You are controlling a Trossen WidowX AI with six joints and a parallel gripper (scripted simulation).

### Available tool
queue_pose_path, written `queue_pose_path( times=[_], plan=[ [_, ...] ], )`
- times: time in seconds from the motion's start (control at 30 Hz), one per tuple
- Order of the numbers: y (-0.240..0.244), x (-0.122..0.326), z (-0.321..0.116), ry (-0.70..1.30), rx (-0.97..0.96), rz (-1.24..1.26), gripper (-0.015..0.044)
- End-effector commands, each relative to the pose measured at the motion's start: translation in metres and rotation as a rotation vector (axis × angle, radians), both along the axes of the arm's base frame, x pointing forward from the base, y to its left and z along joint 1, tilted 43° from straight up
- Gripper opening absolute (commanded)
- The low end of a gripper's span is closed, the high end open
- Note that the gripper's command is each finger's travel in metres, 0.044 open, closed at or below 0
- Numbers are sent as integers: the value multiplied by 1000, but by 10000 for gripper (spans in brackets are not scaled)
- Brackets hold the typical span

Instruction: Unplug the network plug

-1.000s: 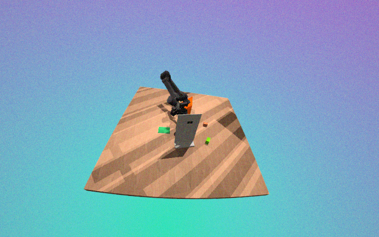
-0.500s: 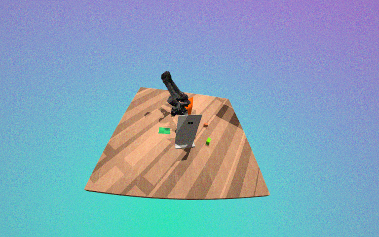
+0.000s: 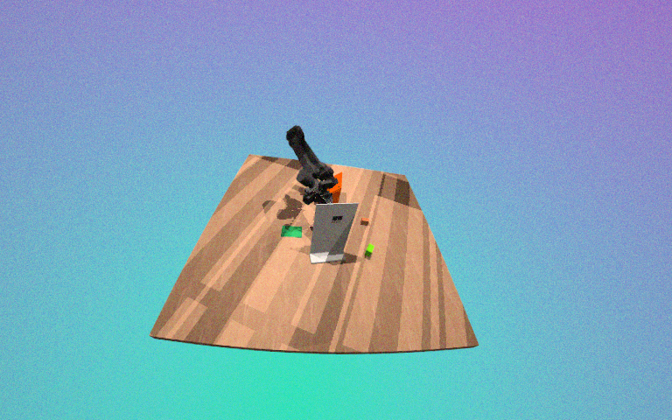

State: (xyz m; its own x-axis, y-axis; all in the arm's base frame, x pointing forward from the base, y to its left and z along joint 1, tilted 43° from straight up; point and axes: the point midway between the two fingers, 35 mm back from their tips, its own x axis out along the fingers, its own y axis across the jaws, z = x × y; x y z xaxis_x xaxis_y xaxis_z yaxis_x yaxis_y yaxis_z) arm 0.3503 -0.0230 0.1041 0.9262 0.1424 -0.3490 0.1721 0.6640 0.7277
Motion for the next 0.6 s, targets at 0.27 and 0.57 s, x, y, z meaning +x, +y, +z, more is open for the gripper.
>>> queue_pose_path(
  times=[0.27,0.57],
  plan=[
    [1,-6,2,-3,-1,4,0],
    [1,-10,3,-3,-1,4,0]
  ],
)
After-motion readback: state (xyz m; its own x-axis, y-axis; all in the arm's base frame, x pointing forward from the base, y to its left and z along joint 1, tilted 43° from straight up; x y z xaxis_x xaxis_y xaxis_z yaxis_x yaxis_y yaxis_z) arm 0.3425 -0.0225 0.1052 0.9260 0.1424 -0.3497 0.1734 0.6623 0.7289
